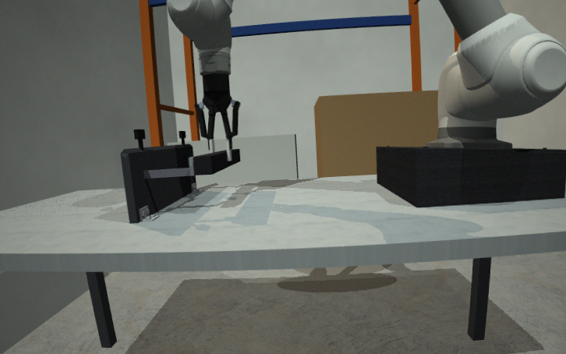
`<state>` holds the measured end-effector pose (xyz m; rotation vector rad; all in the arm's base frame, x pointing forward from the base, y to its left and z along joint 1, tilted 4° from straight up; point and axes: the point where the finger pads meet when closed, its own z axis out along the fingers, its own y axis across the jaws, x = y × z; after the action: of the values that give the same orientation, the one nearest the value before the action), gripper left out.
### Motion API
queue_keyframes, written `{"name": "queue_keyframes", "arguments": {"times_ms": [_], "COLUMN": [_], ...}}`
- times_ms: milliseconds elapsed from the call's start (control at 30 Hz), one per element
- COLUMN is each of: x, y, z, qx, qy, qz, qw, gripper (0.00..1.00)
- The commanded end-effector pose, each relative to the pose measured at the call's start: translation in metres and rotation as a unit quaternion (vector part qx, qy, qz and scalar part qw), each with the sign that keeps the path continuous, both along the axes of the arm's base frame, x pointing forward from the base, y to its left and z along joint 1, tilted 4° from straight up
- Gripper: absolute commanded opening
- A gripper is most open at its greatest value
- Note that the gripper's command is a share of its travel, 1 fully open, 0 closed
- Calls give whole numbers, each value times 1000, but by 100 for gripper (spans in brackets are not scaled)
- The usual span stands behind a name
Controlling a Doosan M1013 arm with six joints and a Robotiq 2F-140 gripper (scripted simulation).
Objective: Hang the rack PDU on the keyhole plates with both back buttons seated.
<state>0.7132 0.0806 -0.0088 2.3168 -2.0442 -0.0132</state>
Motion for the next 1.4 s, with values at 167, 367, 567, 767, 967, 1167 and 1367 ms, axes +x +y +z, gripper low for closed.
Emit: {"name": "queue_keyframes", "arguments": {"times_ms": [167, 367, 567, 767, 967, 1167, 1367], "x": [0, -1, -3, -7, -9, -11, -11], "y": [-2, -2, -2, -2, -3, -3, -3], "z": [2, 2, 3, 4, 5, 5, 5], "qx": [2, 2, 2, 2, 2, 2, 2], "qy": [-2, -1, 3, 3, 3, 3, 3], "qz": [-5, -5, -4, -4, -4, -4, -4], "qw": [1000, 1000, 1000, 1000, 1000, 1000, 1000], "gripper": [0, 0, 0, 0, 0, 0, 0]}}
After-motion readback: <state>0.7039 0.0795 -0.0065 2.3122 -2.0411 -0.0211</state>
